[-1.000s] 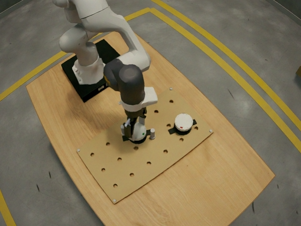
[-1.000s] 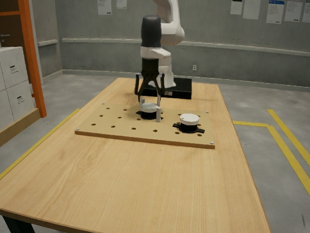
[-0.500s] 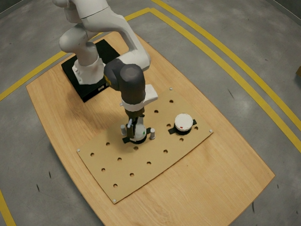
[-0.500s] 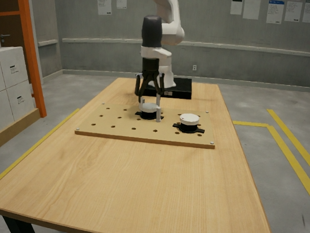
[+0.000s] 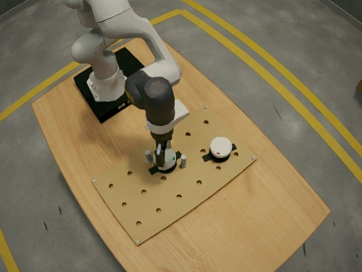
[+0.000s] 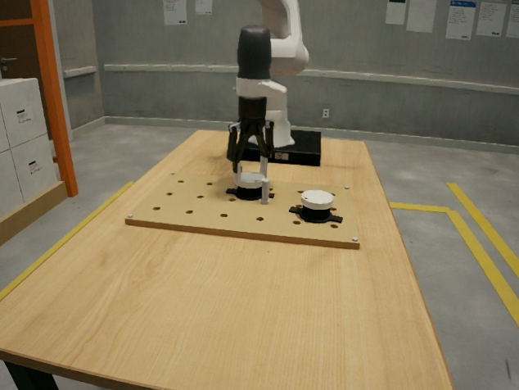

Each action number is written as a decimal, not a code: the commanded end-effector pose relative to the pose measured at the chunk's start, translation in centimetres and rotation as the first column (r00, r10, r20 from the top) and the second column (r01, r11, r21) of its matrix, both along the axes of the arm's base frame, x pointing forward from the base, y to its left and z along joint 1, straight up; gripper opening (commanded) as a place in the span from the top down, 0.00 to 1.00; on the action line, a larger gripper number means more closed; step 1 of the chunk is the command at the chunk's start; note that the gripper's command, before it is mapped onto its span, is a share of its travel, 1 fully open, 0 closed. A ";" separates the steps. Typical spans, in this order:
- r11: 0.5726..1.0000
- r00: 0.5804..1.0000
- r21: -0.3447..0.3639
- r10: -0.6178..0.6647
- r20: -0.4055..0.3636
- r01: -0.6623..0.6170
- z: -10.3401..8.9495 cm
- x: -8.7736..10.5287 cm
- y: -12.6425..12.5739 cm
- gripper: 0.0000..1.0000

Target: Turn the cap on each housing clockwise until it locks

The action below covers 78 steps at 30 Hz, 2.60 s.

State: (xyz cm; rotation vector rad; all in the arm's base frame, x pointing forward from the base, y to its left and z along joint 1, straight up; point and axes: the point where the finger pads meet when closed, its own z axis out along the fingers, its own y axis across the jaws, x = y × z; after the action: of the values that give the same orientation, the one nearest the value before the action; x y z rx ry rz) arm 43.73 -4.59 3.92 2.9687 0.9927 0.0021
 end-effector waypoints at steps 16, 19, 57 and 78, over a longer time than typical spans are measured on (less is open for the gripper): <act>0.921 0.921 0.011 0.389 -0.005 -0.389 -0.2 -0.2 0.1 0.90; 0.915 0.915 0.011 0.403 -0.005 -0.402 -0.2 -0.2 0.1 0.90; 0.903 0.903 0.011 0.430 -0.005 -0.430 -0.2 -0.9 0.9 0.90; 0.903 0.903 0.011 0.429 -0.004 -0.429 -0.2 -2.4 2.9 0.90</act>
State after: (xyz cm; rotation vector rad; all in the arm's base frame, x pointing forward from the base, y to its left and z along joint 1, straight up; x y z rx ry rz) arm 41.81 -2.29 3.92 2.6804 1.6389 0.0100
